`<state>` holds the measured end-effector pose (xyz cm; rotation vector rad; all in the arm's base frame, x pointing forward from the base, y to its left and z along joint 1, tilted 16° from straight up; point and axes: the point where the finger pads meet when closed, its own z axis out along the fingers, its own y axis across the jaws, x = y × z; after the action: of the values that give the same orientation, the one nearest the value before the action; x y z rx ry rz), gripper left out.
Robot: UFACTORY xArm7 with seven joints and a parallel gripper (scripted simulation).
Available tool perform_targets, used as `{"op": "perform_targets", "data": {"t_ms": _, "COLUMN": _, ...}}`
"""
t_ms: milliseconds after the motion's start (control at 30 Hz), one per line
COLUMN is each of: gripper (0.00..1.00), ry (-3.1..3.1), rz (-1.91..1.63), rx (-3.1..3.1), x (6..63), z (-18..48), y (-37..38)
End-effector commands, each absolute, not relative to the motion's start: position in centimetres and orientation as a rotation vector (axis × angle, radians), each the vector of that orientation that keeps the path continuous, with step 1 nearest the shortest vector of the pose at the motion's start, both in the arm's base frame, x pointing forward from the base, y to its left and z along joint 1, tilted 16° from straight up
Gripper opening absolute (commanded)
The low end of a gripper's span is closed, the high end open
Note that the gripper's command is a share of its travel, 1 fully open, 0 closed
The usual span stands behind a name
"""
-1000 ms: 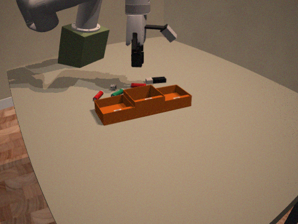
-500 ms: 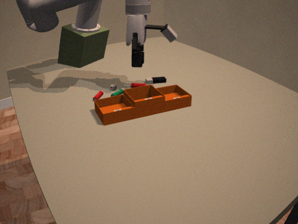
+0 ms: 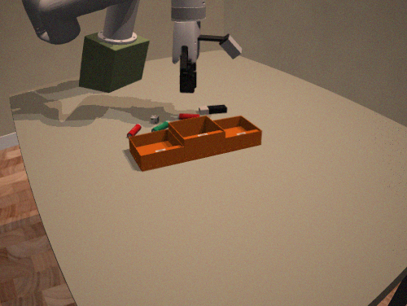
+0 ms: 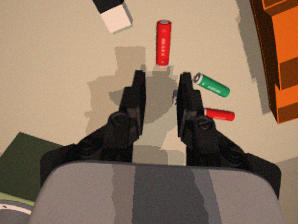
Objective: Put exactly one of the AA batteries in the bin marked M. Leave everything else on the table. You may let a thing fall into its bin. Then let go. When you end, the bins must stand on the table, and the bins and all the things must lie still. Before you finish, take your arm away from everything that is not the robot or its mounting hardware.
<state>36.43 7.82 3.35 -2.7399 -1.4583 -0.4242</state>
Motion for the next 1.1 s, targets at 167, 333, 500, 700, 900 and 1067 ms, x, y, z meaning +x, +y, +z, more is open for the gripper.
{"op": "perform_targets", "data": {"t_ms": 167, "gripper": 0.28, "ry": -1.459, "rz": -0.428, "rx": -2.74, "x": 37.2, "z": 0.2, "y": 8.2}}
{"op": "perform_targets", "data": {"t_ms": 333, "gripper": 0.28, "ry": -1.459, "rz": -0.428, "rx": -2.74, "x": 37.7, "z": -1.7, "y": 8.5}}
{"op": "perform_targets", "data": {"t_ms": 500, "gripper": 0.28, "ry": -1.459, "rz": -0.428, "rx": -2.74, "x": 37.9, "z": -2.3, "y": 8.6}}
{"op": "perform_targets", "data": {"t_ms": 700, "gripper": 0.28, "ry": -1.459, "rz": -0.428, "rx": -2.74, "x": 38.0, "z": -2.4, "y": 8.7}}
{"op": "perform_targets", "data": {"t_ms": 900, "gripper": 0.28, "ry": -1.459, "rz": -0.428, "rx": -2.74, "x": 38.1, "z": -3.2, "y": 8.7}}
{"op": "perform_targets", "data": {"t_ms": 1067, "gripper": 0.28, "ry": -1.459, "rz": -0.428, "rx": -2.74, "x": 38.2, "z": -3.4, "y": 8.8}}
